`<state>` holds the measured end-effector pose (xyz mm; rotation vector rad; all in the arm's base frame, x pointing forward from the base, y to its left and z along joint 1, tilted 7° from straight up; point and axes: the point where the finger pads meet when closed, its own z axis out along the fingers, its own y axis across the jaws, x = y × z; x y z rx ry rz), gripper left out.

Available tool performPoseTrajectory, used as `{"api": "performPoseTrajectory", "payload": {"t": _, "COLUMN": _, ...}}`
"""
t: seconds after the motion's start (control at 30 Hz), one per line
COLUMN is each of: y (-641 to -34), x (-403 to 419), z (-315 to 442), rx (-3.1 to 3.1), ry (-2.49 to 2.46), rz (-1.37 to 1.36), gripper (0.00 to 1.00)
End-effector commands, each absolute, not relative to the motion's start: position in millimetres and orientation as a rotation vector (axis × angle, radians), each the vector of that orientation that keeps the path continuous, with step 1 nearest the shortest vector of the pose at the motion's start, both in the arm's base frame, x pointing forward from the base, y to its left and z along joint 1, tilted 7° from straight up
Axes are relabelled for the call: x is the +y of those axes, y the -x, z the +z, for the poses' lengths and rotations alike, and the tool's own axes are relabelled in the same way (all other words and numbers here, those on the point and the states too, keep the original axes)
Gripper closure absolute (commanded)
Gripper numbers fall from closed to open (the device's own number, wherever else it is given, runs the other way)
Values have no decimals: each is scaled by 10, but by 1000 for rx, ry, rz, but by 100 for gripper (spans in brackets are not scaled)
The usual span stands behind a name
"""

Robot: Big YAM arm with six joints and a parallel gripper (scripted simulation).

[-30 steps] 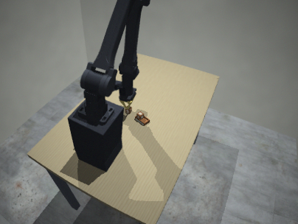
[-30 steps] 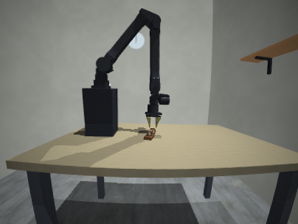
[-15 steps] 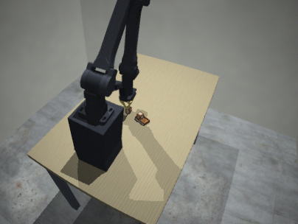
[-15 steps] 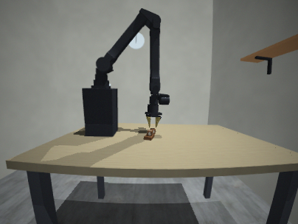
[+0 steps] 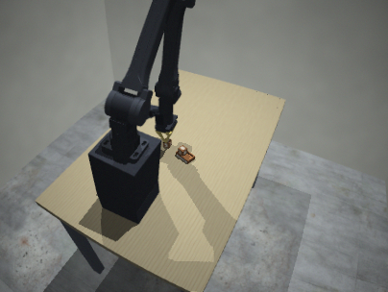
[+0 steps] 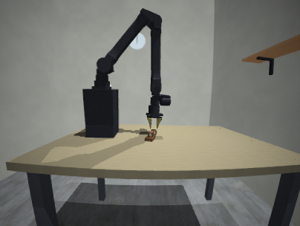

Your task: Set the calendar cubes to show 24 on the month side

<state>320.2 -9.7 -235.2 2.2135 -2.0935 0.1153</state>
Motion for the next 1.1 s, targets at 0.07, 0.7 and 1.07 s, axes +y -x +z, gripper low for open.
{"api": "performPoseTrajectory", "payload": {"t": 0.07, "y": -3321, "x": -109, "z": -2320, "rx": -2099, "ry": -2239, "rz": 144, "gripper": 56}}
{"api": "performPoseTrajectory", "payload": {"t": 0.7, "y": -3322, "x": -113, "z": -2322, "rx": -2093, "ry": -2233, "rz": 130, "gripper": 56}}
{"api": "performPoseTrajectory", "payload": {"t": 1.07, "y": -3322, "x": -113, "z": -2322, "rx": -2093, "ry": -2233, "rz": 130, "gripper": 56}}
